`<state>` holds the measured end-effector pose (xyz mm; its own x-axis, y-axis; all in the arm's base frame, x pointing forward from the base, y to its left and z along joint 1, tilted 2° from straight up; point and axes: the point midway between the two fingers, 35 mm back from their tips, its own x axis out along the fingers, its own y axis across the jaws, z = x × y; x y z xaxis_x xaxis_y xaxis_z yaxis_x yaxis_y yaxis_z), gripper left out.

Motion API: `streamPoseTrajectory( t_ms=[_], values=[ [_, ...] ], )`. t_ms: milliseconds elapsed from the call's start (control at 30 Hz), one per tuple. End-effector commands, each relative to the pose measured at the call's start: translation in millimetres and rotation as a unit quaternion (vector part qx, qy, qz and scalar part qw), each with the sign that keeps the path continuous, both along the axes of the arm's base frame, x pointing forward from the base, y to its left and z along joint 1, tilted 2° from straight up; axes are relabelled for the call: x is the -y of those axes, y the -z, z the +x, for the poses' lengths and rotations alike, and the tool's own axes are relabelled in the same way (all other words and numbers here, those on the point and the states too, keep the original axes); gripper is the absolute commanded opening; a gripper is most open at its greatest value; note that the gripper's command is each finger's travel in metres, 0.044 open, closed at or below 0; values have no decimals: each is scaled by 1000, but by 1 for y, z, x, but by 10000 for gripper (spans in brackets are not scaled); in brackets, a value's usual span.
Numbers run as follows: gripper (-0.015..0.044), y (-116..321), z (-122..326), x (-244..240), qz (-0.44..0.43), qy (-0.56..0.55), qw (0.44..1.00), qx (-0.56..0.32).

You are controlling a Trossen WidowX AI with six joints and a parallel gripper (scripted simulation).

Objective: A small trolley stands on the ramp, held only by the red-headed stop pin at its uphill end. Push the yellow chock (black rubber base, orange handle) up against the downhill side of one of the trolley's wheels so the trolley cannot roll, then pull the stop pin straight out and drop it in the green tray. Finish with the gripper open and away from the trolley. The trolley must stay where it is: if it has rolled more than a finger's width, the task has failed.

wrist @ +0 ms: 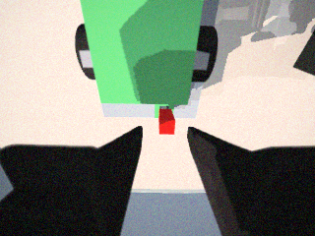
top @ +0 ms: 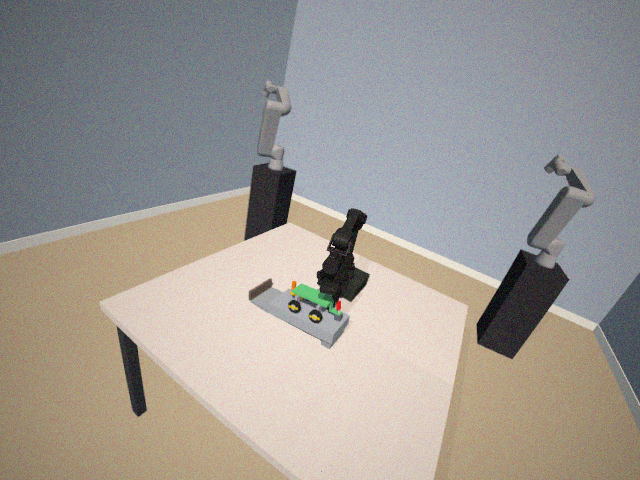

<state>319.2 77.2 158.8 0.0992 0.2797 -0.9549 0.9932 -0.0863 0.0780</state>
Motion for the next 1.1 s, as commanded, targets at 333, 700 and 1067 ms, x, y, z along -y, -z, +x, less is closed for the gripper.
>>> streamPoseTrajectory(
  t_ms=[333,700,1067],
  values=[
    [190,12,0,-4,1,0,1000,-5],
    [190,26,3,-9,1,0,1000,-5],
    [190,40,3,-12,1,0,1000,-5]
  ],
)
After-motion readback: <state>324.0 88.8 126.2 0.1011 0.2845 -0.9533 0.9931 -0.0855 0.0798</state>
